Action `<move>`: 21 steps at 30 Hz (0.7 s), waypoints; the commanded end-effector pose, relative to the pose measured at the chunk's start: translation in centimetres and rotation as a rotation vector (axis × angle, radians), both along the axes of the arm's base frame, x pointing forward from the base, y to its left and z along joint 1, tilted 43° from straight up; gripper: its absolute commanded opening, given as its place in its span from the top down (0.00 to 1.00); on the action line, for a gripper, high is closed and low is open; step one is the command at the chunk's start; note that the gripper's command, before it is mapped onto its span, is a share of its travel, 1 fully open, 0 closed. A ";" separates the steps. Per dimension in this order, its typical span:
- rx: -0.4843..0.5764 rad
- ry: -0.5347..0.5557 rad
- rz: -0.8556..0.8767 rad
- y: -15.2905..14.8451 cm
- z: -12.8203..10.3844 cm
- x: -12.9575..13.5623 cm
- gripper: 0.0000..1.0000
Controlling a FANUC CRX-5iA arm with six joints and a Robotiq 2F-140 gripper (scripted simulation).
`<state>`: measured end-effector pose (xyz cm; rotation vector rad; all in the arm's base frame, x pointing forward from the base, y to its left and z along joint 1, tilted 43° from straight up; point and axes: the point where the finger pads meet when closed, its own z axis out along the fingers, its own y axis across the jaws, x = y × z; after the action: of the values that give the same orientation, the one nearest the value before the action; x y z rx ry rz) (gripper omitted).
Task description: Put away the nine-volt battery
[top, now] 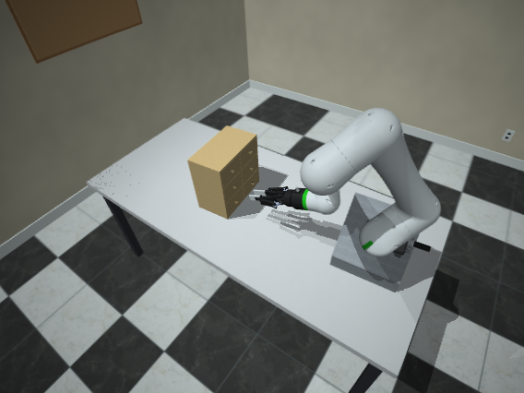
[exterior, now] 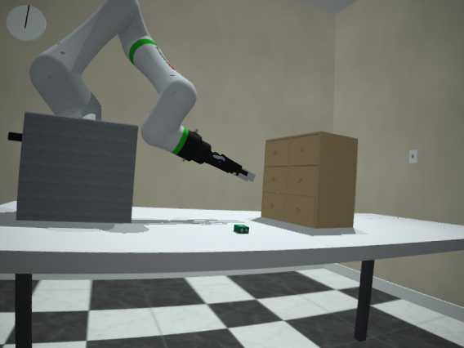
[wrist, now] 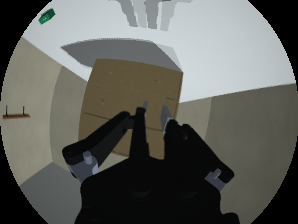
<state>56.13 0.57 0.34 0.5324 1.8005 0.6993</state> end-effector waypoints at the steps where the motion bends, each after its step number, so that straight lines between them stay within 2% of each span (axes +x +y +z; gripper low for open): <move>1: 0.000 0.000 0.000 0.0 0.0 0.0 0.80; 9: 0.000 0.000 0.000 0.6 -0.6 0.6 0.80; 21: 0.000 0.000 0.000 3.4 -3.7 3.4 0.80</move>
<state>58.66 3.16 -2.45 0.5320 1.8014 0.7007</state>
